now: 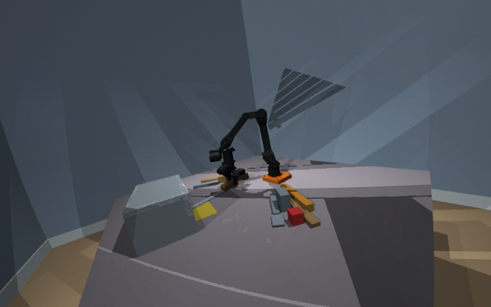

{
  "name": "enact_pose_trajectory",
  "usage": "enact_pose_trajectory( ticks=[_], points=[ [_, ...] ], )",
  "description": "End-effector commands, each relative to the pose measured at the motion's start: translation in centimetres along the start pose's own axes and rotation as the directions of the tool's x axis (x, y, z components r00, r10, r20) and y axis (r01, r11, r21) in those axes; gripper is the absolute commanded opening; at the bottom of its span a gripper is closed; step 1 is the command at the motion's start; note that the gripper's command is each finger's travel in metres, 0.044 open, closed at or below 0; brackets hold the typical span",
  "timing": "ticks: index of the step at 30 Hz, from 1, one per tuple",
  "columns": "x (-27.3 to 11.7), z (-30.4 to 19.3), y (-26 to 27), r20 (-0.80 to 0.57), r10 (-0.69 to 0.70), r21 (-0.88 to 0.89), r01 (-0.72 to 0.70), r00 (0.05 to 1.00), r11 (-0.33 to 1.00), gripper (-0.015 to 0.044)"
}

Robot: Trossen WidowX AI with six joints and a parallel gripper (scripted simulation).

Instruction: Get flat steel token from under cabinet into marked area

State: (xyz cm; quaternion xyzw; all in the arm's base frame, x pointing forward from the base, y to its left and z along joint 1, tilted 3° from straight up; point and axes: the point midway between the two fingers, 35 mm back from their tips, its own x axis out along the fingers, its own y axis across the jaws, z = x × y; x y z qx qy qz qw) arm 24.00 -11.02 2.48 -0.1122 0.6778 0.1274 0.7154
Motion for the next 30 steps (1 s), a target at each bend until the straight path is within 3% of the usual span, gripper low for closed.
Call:
enact_pose_trajectory(
  ticks=[1, 17, 24, 29, 30],
  points=[
    [-0.1, -0.2, -0.3, -0.001, 0.0, 0.0, 0.0, 1.0, 1.0, 0.0],
    [-0.3, -1.0, -1.6, -0.004, -0.001, -0.002, 0.001, 1.0, 1.0, 0.0],
    [-0.2, -1.0, -1.3, -0.005, 0.003, -0.005, -0.004, 1.0, 1.0, 0.0184],
    [-0.2, -1.0, -1.4, -0.005, 0.003, -0.005, -0.003, 1.0, 1.0, 0.02],
    [-0.2, -1.0, -1.3, -0.004, 0.001, -0.005, -0.001, 1.0, 1.0, 0.0226]
  ],
)
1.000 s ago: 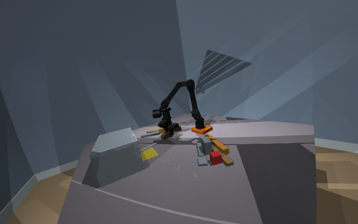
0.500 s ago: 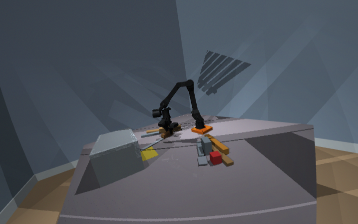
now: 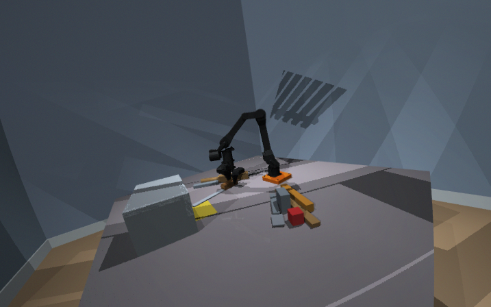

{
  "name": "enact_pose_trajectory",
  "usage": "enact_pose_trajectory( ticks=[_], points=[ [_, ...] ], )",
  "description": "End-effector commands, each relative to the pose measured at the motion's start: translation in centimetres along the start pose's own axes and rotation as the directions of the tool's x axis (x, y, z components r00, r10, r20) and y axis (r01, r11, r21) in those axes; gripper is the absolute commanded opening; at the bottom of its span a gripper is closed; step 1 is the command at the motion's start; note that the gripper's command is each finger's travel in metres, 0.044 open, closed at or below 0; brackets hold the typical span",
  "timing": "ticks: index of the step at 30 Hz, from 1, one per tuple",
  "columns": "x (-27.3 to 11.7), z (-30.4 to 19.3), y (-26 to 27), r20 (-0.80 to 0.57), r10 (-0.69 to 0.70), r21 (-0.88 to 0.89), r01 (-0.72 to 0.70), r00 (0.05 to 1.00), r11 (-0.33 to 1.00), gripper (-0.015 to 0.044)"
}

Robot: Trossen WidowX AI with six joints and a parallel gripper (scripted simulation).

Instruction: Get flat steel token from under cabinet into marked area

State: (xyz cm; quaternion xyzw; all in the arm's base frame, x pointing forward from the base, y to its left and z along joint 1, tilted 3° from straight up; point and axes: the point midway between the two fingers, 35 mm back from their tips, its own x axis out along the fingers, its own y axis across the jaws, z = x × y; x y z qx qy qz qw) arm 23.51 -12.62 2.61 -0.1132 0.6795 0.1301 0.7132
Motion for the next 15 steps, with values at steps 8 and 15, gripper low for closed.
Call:
enact_pose_trajectory(
  ticks=[8, 15],
  points=[
    [0.06, 0.0, 0.03, 0.001, -0.004, -0.001, 0.004, 1.0, 1.0, 0.027],
    [0.26, -0.1, 0.04, 0.001, -0.004, -0.001, 0.004, 1.0, 1.0, 0.027]
  ],
)
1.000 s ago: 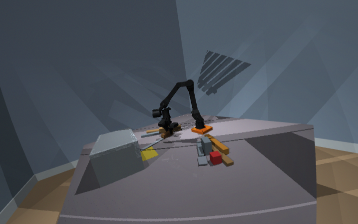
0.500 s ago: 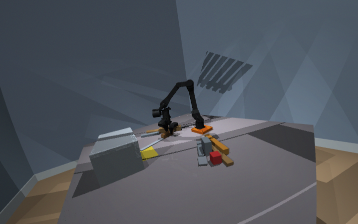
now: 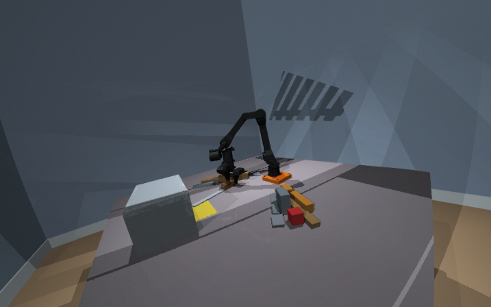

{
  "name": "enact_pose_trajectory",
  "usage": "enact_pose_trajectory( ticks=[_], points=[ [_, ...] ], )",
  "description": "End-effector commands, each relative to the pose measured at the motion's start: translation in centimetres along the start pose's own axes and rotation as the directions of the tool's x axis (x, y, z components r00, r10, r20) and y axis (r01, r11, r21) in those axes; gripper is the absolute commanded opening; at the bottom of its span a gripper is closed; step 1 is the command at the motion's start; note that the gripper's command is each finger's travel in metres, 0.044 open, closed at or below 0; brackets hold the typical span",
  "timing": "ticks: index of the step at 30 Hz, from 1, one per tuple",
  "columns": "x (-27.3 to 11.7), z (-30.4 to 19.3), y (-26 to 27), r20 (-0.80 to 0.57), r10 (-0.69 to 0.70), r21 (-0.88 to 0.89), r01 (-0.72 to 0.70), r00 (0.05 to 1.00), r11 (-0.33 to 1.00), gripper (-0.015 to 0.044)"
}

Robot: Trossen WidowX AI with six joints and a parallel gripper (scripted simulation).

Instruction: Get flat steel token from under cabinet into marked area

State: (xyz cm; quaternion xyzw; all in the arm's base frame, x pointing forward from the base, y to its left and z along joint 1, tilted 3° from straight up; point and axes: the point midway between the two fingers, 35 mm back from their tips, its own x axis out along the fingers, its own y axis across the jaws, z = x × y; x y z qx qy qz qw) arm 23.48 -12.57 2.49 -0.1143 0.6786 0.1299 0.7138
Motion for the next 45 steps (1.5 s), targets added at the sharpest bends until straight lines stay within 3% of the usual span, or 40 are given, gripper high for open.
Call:
enact_pose_trajectory(
  ticks=[1, 2, 7, 15, 18, 45],
  points=[
    [0.2, -0.1, 0.0, -0.001, -0.001, 0.001, 0.001, 1.0, 1.0, 0.027],
    [0.3, -0.2, 0.0, -0.001, -0.001, 0.001, 0.001, 1.0, 1.0, 0.027],
    [0.1, 0.0, 0.0, 0.001, -0.001, 0.001, 0.001, 1.0, 1.0, 0.0139],
    [0.1, 0.0, 0.0, 0.001, -0.001, 0.001, 0.001, 1.0, 1.0, 0.0085],
    [0.1, 0.0, 0.0, 0.001, -0.001, 0.001, 0.001, 1.0, 1.0, 0.0006],
    [0.0, 3.5, -0.1, 0.002, -0.001, 0.004, 0.001, 1.0, 1.0, 0.0]
  ],
)
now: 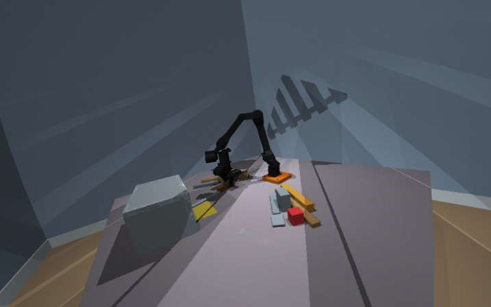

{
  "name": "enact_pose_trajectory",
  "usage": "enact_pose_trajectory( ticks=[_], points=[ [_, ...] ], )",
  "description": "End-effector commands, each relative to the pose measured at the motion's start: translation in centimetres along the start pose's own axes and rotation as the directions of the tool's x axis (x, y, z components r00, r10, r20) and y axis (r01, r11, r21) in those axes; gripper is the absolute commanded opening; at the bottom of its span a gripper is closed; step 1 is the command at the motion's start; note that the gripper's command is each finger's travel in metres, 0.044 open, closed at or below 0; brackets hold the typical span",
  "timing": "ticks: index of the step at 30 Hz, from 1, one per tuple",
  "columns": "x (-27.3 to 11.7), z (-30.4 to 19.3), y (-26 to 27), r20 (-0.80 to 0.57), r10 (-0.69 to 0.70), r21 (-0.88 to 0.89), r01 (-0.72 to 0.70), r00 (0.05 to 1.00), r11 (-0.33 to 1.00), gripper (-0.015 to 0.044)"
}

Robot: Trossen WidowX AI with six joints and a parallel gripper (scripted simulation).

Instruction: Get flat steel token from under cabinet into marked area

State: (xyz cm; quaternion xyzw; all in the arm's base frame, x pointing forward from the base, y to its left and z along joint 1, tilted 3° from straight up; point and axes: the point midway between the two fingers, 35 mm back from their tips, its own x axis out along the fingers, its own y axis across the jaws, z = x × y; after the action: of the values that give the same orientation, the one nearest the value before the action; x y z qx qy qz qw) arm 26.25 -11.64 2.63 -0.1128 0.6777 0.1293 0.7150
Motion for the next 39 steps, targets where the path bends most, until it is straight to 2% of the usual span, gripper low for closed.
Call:
enact_pose_trajectory(
  ticks=[1, 39],
  points=[
    [0.0, 0.8, -0.1, -0.001, -0.002, 0.001, 0.002, 1.0, 1.0, 0.0],
    [-0.1, 6.0, -0.2, 0.003, -0.002, 0.002, 0.002, 1.0, 1.0, 0.0]
  ],
)
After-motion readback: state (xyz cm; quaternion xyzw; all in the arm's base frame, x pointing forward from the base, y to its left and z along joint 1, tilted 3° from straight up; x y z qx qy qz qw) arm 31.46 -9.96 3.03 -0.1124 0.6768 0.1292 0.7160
